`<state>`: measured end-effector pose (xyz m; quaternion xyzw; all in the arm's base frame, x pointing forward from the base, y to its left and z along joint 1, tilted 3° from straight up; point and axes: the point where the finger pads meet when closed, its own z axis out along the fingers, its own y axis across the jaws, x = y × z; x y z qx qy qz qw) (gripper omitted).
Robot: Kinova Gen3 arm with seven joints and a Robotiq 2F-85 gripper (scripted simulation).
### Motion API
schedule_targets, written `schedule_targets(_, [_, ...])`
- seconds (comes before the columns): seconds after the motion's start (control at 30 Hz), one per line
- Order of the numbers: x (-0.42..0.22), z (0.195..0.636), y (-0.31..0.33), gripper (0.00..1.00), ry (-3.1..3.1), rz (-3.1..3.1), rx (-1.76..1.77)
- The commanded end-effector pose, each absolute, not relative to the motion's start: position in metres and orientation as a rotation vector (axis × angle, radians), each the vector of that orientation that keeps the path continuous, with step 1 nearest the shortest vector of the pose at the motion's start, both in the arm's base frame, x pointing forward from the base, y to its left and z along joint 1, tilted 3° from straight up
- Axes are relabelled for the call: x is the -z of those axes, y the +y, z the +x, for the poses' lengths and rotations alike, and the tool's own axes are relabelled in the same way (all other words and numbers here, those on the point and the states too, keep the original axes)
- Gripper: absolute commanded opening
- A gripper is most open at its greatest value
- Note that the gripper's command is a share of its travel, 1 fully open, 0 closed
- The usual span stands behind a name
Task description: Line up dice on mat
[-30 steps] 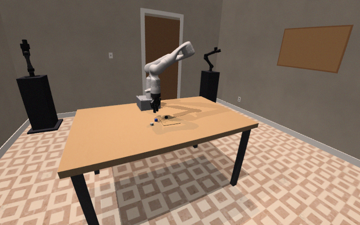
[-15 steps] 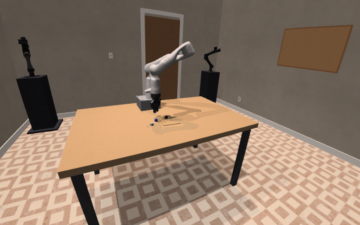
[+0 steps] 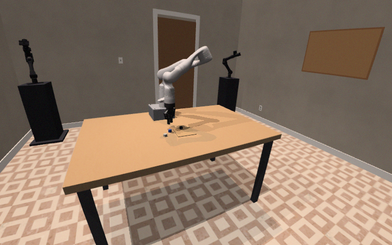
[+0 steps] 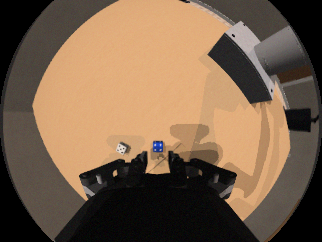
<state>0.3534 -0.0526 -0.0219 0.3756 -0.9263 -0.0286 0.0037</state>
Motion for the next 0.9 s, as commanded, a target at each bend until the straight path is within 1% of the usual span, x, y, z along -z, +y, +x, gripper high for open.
schedule_targets(0.0, [0.026,0.352,-0.054,0.35,-2.901,1.173,0.089])
schedule_targets(0.87, [0.057,0.351,-0.052,0.35,-2.901,1.173,0.089])
